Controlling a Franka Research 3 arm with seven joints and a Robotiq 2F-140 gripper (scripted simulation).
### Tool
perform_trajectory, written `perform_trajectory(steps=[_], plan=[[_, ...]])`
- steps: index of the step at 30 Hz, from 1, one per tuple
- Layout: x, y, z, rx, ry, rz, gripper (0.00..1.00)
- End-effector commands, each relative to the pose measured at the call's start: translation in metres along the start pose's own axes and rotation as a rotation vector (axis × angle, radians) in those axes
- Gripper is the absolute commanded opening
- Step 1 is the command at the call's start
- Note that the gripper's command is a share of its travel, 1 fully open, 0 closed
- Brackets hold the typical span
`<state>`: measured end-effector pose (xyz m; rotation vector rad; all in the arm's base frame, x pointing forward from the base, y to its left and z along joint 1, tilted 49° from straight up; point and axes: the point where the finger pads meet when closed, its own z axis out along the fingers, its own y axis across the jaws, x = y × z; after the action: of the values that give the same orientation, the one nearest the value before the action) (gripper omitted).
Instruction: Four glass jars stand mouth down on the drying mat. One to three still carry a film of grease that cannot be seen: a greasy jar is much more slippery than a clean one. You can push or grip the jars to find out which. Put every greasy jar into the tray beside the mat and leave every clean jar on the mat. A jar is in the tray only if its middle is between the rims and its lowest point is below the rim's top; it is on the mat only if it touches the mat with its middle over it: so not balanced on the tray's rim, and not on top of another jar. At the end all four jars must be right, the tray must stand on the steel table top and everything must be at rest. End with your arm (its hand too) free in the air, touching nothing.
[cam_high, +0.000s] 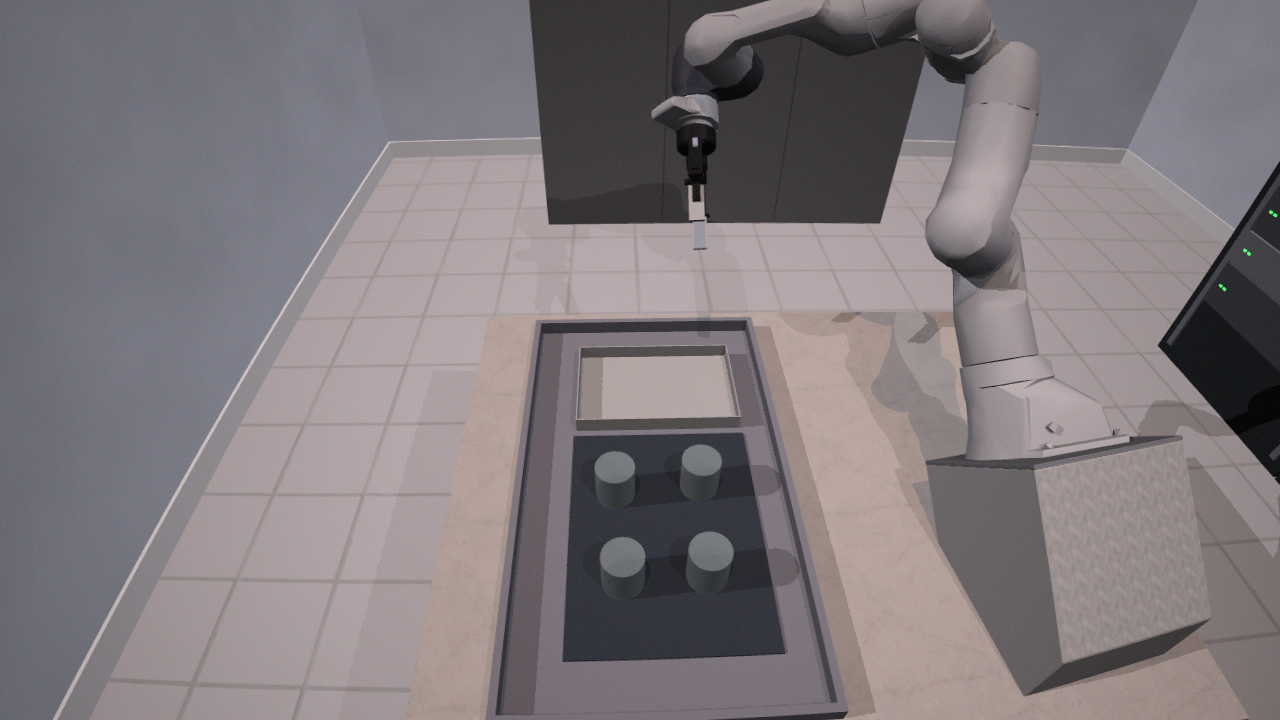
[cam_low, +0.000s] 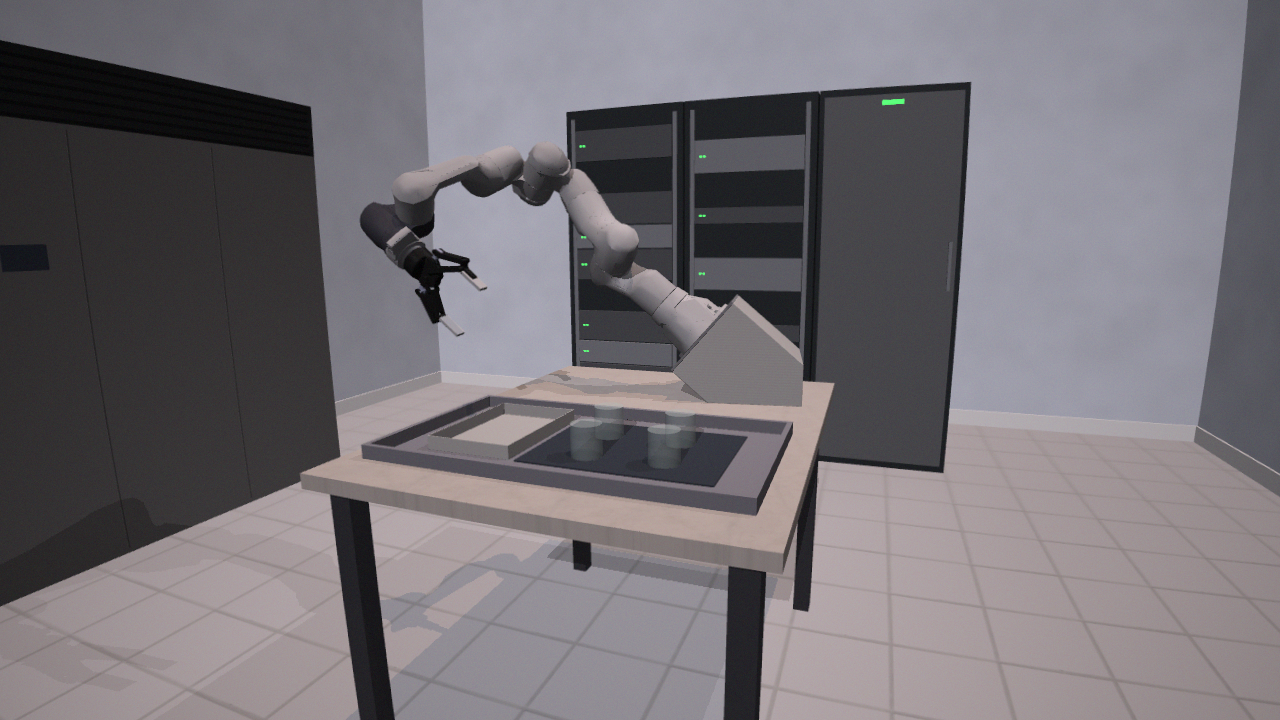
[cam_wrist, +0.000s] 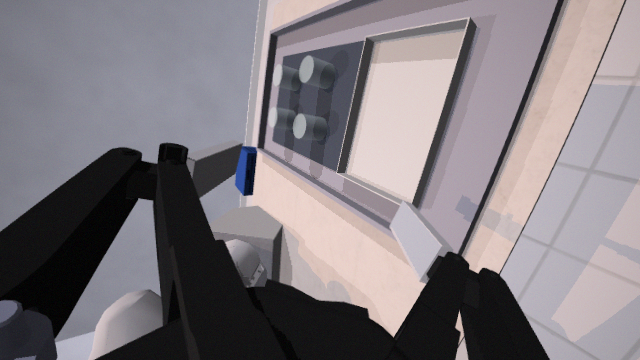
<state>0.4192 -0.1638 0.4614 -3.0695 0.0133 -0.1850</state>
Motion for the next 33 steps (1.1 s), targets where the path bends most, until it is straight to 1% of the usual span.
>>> perform_trajectory(steps=[1,5,7,22,24,33], plan=[[0.007,-0.007,0.003,0.001,-0.015,0.134,1.0],[0.016,-0.014,0.005,-0.005,-0.023,0.177,1.0],[0.016,-0.014,0.005,-0.005,-0.023,0.177,1.0],[0.05,-0.045,0.017,-0.028,-0.051,0.334,1.0],[0.05,-0.045,0.017,-0.028,-0.051,0.334,1.0],[0.069,-0.066,0.025,-0.044,-0.063,0.427,1.0]])
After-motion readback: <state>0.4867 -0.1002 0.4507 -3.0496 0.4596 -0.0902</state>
